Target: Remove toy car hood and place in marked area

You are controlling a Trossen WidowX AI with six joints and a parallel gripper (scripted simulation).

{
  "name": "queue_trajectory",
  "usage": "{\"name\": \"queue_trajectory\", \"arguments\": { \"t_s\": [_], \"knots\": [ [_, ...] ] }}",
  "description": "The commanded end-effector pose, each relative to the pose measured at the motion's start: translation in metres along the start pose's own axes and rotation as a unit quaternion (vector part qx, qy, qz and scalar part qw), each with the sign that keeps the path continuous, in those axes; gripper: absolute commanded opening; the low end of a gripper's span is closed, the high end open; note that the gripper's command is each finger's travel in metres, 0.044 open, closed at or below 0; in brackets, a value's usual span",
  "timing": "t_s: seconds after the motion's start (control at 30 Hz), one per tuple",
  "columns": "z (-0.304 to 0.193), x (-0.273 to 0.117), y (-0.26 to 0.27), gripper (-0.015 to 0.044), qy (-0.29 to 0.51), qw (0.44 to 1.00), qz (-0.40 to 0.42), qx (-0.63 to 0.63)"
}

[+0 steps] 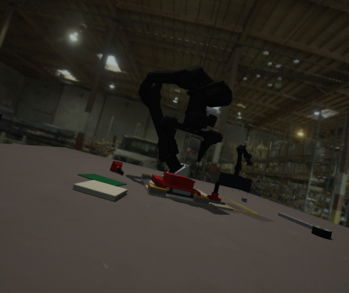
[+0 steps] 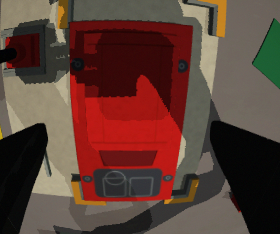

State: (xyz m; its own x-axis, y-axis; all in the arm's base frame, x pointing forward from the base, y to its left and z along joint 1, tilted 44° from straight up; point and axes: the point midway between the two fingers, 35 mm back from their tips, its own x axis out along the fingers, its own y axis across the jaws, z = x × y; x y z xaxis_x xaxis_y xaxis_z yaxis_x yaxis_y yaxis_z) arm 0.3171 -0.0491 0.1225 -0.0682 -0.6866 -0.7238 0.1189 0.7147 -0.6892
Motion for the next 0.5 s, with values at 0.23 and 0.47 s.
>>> {"name": "queue_trajectory", "arguments": {
  "t_s": [0.23, 0.47],
  "knots": [
    [0.002, 0.006, -0.004, 0.0440, 0.010, 1.000, 0.002, 0.010],
    [0.002, 0.012, -0.003, 0.0440, 0.009, 1.000, 0.002, 0.010]
  ]
}}
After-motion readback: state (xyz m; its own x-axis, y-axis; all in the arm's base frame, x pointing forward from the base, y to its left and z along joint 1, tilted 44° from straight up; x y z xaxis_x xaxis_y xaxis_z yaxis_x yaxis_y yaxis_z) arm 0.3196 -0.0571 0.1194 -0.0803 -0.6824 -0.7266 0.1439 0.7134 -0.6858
